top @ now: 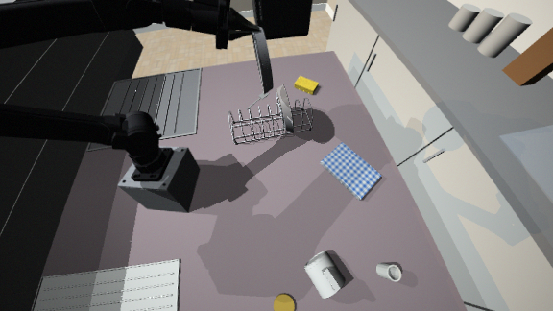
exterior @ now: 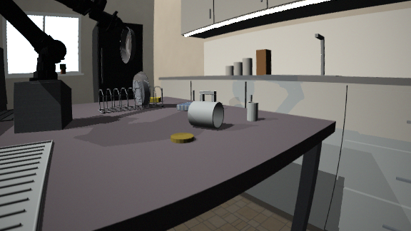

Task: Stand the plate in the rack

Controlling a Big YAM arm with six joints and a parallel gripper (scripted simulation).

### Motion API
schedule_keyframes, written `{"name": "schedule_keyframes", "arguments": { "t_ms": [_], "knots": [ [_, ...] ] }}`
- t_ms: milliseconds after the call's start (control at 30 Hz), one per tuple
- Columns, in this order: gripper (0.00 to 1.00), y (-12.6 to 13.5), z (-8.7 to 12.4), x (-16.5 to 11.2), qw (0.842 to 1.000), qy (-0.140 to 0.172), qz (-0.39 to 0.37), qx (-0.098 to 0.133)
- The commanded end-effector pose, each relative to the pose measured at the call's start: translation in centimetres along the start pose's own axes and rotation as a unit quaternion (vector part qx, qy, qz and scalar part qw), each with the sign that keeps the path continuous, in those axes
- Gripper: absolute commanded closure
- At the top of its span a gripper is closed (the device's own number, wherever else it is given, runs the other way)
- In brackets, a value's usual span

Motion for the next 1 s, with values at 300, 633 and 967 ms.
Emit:
{"name": "schedule_keyframes", "arguments": {
  "t_ms": [300, 633, 967],
  "knots": [
    [1.00, -2.5, 0.5, 0.9, 0.999, -0.014, -0.012, -0.031],
    [1.00, 0.8, -0.2, 0.2, 1.000, -0.012, -0.009, 0.000],
    [1.00, 2.0, -0.6, -0.2, 1.000, -0.008, -0.006, 0.013]
  ]
}}
Point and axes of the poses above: the point where the finger pads meet when closed, its own z axis back along the fingers, its own y axis across the jaws, x = y × z, the point moved 6 cm from there along z, back along the fingers, and after that the axes turned 15 degrees about -z, right-handed, at the moved point
